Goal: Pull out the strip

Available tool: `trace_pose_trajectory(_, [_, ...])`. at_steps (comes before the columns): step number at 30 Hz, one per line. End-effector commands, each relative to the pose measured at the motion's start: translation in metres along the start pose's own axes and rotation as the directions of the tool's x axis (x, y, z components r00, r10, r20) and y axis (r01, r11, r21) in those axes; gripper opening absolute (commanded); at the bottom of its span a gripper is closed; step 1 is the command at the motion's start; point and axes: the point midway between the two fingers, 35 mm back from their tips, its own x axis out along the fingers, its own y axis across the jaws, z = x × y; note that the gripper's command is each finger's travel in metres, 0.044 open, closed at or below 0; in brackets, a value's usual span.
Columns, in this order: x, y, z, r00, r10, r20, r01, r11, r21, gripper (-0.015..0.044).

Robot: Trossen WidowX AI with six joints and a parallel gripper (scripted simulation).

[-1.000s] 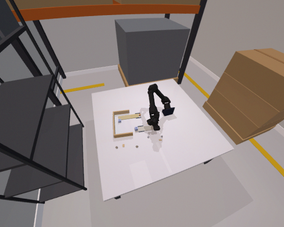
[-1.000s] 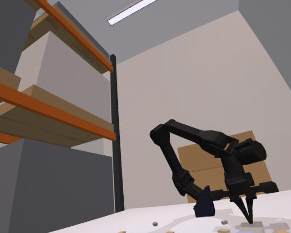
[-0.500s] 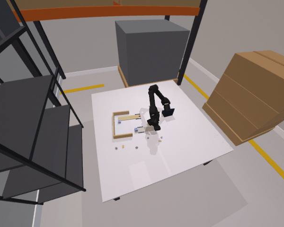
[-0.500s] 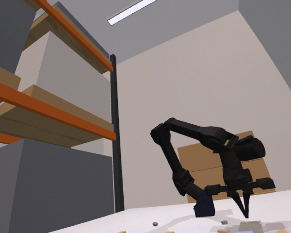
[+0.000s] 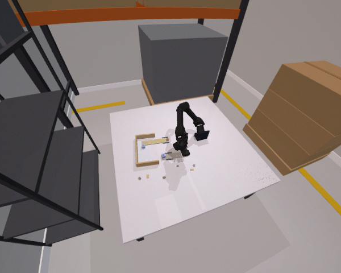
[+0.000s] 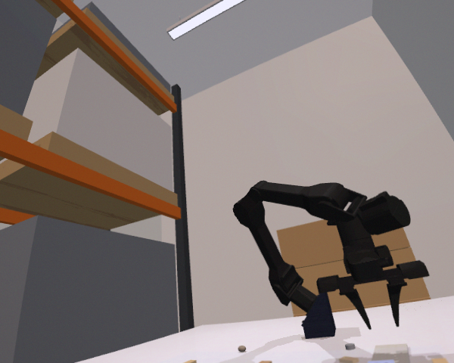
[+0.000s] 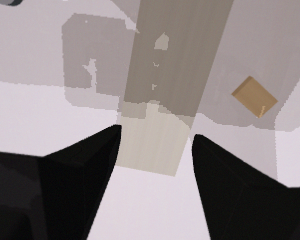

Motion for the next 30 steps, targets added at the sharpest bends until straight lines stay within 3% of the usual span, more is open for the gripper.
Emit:
trace_pose_trajectory(1, [-0.002, -0.002, 0.016, 1.0, -0.001, 0.002, 0.001, 1.0, -0.007, 0.0315])
trace_pose_trajectory(6, [-0.004, -0.003, 0.031, 1.0, -0.001, 0.003, 0.001, 1.0, -0.006, 0.044])
trace_pose_trajectory(30, [-0.015, -0.01, 0.106, 1.0, -0.002, 0.005, 0.002, 1.0, -0.004, 0.044])
